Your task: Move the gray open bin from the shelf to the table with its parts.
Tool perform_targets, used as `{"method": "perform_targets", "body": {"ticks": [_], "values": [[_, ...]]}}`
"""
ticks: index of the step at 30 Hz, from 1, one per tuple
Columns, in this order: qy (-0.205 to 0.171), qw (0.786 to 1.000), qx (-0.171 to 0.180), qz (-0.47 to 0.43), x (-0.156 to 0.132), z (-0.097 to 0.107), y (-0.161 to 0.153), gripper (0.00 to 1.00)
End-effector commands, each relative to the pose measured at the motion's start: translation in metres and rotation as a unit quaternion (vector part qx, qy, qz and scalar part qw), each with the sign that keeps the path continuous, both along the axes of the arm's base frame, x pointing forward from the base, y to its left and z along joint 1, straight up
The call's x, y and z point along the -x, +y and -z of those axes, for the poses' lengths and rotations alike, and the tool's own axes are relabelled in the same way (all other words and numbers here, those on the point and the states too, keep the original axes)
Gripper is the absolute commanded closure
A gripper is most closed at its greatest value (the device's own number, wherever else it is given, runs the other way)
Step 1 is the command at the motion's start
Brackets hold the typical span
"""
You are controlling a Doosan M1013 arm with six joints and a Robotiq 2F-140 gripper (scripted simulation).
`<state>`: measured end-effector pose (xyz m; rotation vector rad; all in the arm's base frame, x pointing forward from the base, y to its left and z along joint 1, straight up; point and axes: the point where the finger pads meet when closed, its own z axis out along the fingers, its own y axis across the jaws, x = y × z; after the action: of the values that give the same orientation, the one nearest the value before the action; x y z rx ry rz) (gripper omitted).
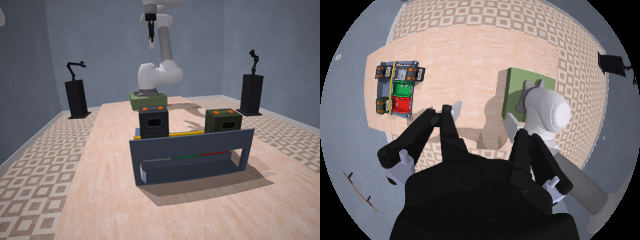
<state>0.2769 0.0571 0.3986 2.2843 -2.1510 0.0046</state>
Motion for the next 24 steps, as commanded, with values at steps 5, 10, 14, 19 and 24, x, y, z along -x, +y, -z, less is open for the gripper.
{"method": "perform_targets", "body": {"ticks": [5,10,14,19,24], "values": [[-0.001,1.0,0.0,0.0,-0.043,0.0,-0.001,0.43],[-0.001,1.0,0.0,0.0,-0.043,0.0,-0.001,0.43],[-0.001,1.0,0.0,0.0,-0.043,0.0,-0.001,0.43],[-0.001,1.0,0.0,0.0,-0.092,0.0,-0.002,0.43],[-0.001,1.0,0.0,0.0,-0.092,0.0,-0.002,0.43]]}}
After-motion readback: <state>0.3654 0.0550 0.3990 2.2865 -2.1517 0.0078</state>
